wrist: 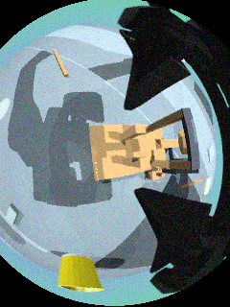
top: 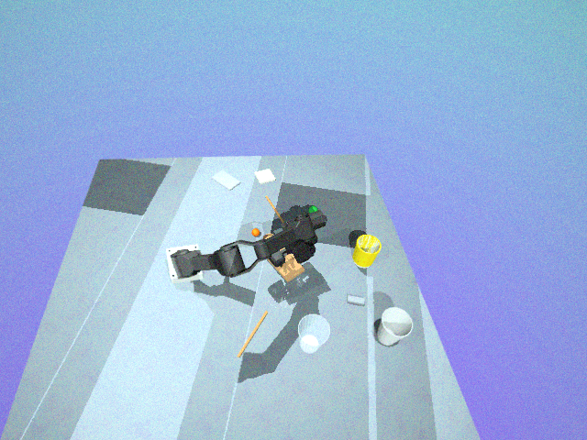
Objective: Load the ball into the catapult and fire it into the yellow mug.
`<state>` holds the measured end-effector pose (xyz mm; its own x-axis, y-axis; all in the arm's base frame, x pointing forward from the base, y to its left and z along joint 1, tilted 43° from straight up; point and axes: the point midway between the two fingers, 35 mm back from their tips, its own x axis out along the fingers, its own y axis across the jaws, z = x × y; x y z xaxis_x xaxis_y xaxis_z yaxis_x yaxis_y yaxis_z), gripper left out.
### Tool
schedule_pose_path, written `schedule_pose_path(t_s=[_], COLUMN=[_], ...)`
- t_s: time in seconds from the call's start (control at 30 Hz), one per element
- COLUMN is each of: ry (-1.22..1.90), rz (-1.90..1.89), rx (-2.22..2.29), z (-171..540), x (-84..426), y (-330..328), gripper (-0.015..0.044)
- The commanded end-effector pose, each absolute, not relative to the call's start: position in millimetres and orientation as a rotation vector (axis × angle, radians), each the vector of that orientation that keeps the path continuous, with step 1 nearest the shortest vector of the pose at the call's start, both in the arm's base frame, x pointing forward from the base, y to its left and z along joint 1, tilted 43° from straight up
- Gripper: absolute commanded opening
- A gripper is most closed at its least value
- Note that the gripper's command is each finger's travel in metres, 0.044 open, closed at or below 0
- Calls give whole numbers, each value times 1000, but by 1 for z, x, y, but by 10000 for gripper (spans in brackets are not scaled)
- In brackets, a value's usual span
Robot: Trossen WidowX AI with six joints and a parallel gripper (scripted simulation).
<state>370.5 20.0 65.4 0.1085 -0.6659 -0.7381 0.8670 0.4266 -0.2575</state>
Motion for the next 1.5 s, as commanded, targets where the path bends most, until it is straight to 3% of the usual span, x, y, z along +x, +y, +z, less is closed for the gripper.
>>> schedule_pose_path(t_s=[0.0, 0.53, 0.9, 1.1, 1.23, 1.47], ry=[915, 914, 914, 914, 918, 931], rz=[-1147, -1148, -1148, -1148, -1148, -1137], rx=[257, 255, 264, 264, 264, 244], z=[60, 43, 46, 46, 74, 82], x=[371, 372, 372, 372, 368, 367], y=[15, -2, 1, 1, 27, 34], gripper=[440, 440, 151, 111, 6, 0])
